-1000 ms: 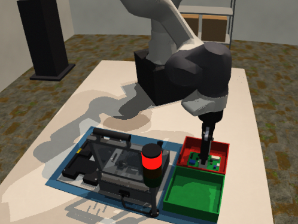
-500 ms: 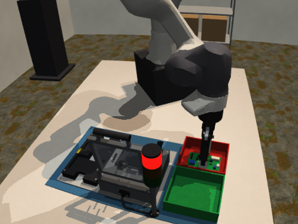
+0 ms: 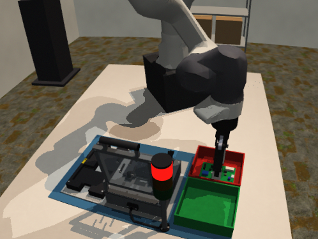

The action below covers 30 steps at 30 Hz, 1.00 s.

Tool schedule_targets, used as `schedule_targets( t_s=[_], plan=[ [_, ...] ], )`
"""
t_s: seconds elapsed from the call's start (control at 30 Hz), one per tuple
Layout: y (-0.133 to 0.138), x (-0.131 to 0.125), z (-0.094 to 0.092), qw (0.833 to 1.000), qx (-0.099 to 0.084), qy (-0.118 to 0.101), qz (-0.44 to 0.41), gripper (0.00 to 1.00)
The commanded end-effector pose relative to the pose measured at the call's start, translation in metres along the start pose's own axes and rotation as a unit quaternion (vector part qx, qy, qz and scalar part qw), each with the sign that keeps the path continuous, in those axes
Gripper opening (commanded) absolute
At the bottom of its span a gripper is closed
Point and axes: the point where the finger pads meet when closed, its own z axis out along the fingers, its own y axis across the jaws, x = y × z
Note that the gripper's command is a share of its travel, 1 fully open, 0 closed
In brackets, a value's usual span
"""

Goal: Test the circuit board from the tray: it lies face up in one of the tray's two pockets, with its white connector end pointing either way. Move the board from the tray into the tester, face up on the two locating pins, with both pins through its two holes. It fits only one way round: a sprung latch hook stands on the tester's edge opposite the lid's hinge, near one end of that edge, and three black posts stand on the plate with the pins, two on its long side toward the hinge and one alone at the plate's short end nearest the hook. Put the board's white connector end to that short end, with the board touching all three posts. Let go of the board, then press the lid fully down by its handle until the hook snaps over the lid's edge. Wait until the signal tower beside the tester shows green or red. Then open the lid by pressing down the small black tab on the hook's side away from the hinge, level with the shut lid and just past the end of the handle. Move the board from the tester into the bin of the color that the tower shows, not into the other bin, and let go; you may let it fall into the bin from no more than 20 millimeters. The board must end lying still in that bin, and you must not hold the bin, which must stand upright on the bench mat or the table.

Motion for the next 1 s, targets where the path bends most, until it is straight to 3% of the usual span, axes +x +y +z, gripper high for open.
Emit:
schedule_targets(
  t_s=[0.0, 0.73, 0.97],
  plan=[
    [-0.001, 0.002, 0.001, 1.0, 0.001, 0.002, 0.002, 0.58],
    [-0.001, 0.002, 0.0, 1.0, 0.001, 0.002, 0.002, 0.58],
    [-0.001, 0.002, -0.021, 1.0, 0.001, 0.002, 0.002, 0.58]
  ],
)
